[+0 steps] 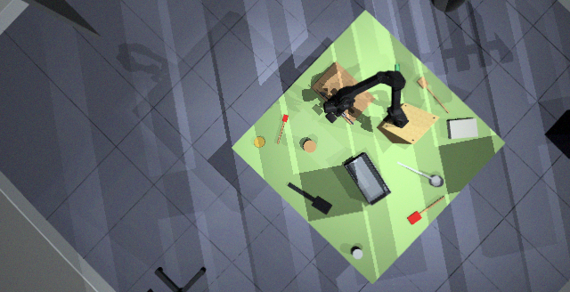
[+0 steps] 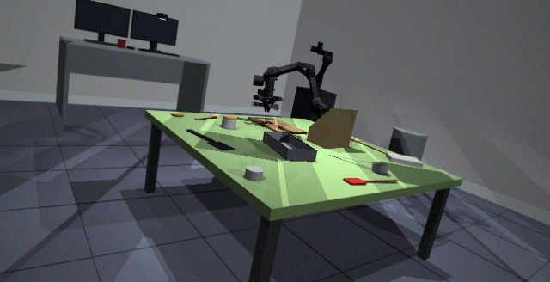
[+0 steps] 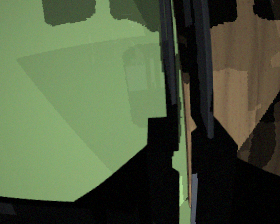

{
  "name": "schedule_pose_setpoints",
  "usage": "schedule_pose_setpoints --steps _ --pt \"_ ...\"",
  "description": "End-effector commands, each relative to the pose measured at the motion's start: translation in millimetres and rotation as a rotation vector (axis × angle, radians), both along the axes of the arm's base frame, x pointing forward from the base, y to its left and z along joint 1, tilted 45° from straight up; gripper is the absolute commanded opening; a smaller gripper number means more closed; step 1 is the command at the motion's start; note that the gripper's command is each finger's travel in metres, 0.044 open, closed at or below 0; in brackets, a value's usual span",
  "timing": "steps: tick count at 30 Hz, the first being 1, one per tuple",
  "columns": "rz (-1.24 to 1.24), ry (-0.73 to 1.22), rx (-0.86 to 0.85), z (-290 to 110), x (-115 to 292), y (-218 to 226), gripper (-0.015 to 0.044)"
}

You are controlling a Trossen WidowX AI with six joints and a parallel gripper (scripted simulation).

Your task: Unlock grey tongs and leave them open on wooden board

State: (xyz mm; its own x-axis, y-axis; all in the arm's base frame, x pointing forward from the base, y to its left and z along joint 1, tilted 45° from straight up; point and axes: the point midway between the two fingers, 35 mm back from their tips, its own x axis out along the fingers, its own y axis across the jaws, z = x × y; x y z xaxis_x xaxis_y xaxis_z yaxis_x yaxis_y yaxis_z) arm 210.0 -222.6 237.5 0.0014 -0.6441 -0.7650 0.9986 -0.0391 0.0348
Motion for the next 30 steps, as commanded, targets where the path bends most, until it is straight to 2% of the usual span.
schedule_pose_setpoints --steps 1,26,30 --pt "0.058 0.029 -0.010 9.5 -15.2 -3.0 -0.0150" --pt "0.411 0.361 -0.102 48.9 -109.3 -13.5 -0.0150" --pt "0.430 0.384 -0.109 50.9 -114.5 -12.9 -0.0150"
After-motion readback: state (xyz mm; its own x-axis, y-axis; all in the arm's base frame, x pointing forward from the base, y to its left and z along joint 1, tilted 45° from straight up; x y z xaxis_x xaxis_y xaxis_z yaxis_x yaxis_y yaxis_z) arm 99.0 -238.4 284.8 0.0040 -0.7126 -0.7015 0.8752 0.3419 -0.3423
